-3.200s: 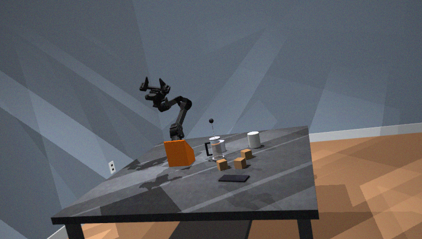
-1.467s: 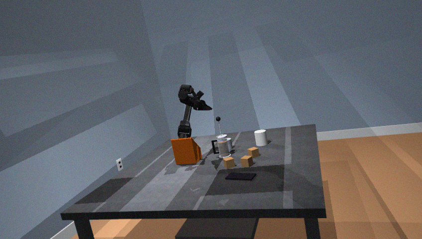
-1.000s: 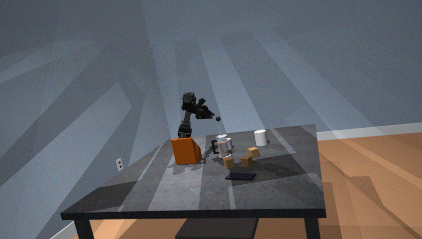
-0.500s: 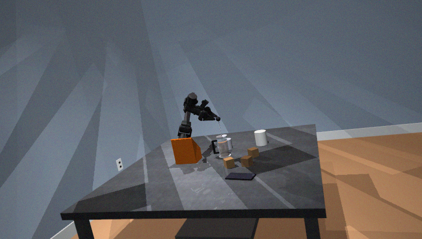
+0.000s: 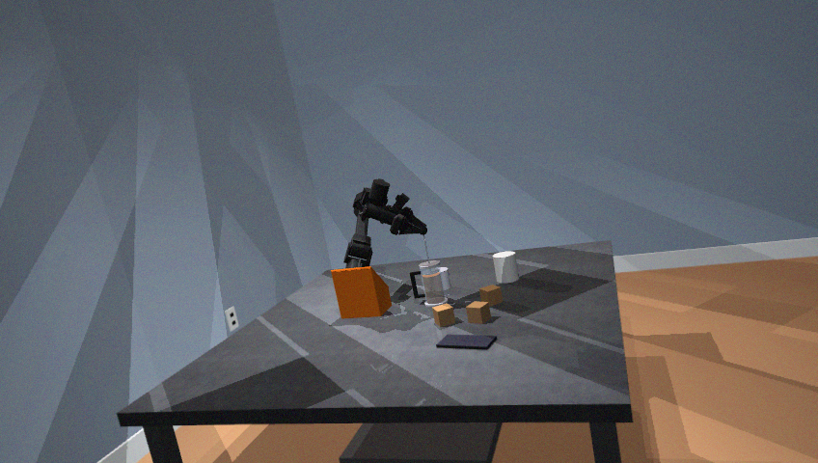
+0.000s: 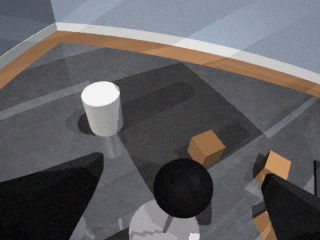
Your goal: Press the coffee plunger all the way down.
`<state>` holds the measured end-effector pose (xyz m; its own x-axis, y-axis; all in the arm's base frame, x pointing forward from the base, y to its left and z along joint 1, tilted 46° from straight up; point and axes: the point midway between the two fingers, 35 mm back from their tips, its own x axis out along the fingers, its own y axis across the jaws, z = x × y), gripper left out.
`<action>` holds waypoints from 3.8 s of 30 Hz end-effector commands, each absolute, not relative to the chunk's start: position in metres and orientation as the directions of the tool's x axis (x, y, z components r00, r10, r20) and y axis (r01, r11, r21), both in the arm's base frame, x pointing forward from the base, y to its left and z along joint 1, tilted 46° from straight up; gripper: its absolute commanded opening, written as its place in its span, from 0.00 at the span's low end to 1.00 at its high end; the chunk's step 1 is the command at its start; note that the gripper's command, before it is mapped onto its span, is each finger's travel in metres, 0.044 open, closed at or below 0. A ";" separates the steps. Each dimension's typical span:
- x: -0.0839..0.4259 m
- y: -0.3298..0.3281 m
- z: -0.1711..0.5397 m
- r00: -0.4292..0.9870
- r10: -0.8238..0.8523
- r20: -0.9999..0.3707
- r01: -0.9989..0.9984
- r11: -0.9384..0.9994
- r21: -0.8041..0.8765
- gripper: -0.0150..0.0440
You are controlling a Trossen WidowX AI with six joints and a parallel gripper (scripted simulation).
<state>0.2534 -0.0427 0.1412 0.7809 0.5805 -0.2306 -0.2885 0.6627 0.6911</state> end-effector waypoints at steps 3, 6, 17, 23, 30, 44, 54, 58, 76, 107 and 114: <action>0.253 -0.041 0.140 0.782 0.579 -0.231 -0.284 0.662 0.694 0.78; 0.253 -0.041 0.140 0.782 0.579 -0.231 -0.284 0.662 0.694 0.64; 0.253 -0.041 0.140 0.782 0.579 -0.231 -0.284 0.662 0.694 0.46; 0.254 -0.040 0.138 0.781 0.579 -0.234 -0.284 0.662 0.693 0.46; 0.256 -0.035 0.128 0.777 0.580 -0.242 -0.282 0.665 0.691 0.46; 0.259 -0.023 0.108 0.773 0.581 -0.255 -0.278 0.671 0.688 0.46; 0.261 -0.013 0.095 0.772 0.580 -0.259 -0.276 0.673 0.686 0.46; 0.261 -0.008 0.090 0.773 0.579 -0.258 -0.275 0.673 0.686 0.46; 0.263 0.016 0.072 0.782 0.577 -0.237 -0.281 0.664 0.693 0.46; 0.273 0.016 0.075 0.793 0.567 -0.221 -0.289 0.671 0.683 0.46; 0.273 0.016 0.075 0.793 0.567 -0.221 -0.289 0.671 0.683 0.46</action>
<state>0.2729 0.0153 0.0752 0.7939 0.5669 -0.2200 -0.2903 0.6712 0.6821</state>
